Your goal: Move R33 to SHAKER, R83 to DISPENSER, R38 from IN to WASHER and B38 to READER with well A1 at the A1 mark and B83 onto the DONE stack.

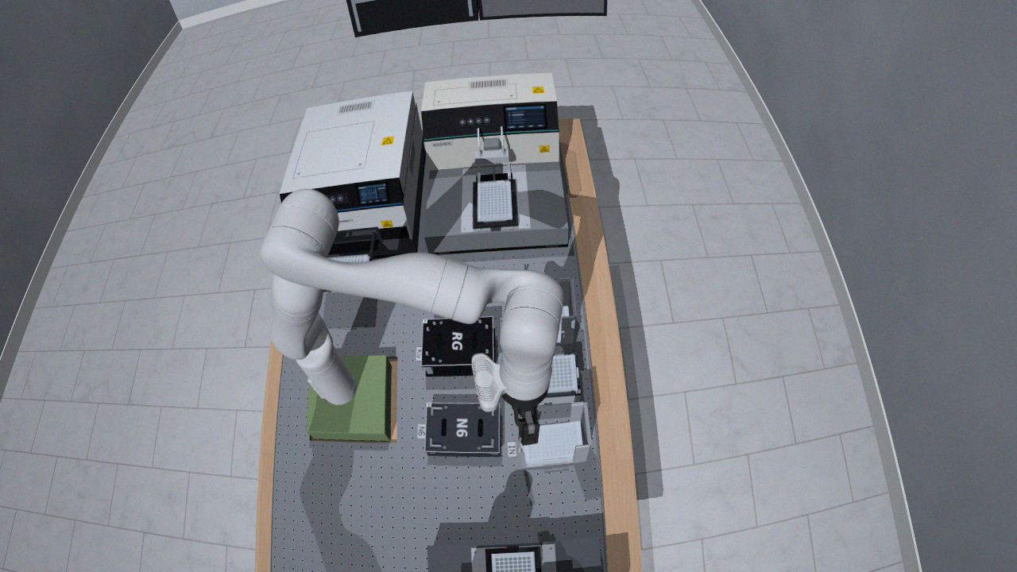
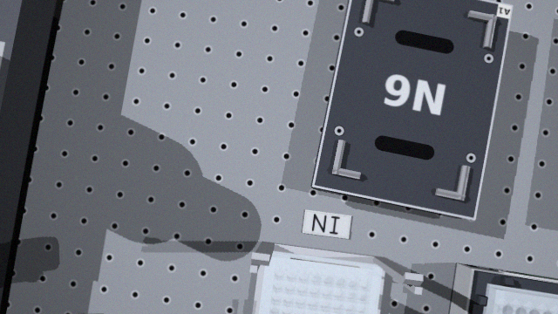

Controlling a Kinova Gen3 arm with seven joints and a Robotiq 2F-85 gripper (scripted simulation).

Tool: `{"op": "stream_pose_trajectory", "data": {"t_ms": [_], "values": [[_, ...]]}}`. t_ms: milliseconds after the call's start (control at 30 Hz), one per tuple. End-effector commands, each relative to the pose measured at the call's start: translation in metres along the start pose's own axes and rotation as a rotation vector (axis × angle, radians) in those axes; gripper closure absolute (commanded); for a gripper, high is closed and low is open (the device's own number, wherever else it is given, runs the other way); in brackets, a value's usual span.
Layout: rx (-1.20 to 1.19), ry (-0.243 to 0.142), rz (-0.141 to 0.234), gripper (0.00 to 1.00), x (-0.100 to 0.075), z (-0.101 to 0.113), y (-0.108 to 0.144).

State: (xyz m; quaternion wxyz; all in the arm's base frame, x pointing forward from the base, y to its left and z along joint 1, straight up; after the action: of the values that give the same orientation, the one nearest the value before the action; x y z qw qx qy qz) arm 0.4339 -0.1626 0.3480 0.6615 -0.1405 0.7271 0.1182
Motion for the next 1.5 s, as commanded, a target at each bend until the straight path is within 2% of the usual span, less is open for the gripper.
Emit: {"op": "stream_pose_trajectory", "data": {"t_ms": [0, 300, 367, 400, 1467], "values": [[-0.021, -0.023, -0.002, 0.00, -0.002, -0.005, 0.006], [-0.096, -0.070, 0.004, 0.00, 0.009, -0.015, 0.033], [-0.164, -0.111, 0.009, 0.00, 0.012, -0.020, 0.038], [-0.168, -0.114, 0.009, 0.00, 0.013, -0.021, 0.041], [-0.159, -0.112, 0.008, 0.00, 0.049, -0.037, 0.126]]}}
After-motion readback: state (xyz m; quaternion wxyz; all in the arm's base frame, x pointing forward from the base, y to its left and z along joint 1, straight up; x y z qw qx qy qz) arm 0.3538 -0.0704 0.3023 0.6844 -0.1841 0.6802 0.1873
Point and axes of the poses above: the point where the finger pads meet when closed, its own x axis out along the fingers, its own y axis across the jaws, z = x × y, the point moved 9 cm from there along -x, back along the fingers, and after that the axes turned 11 degrees about -x, right-handed, at the moved point
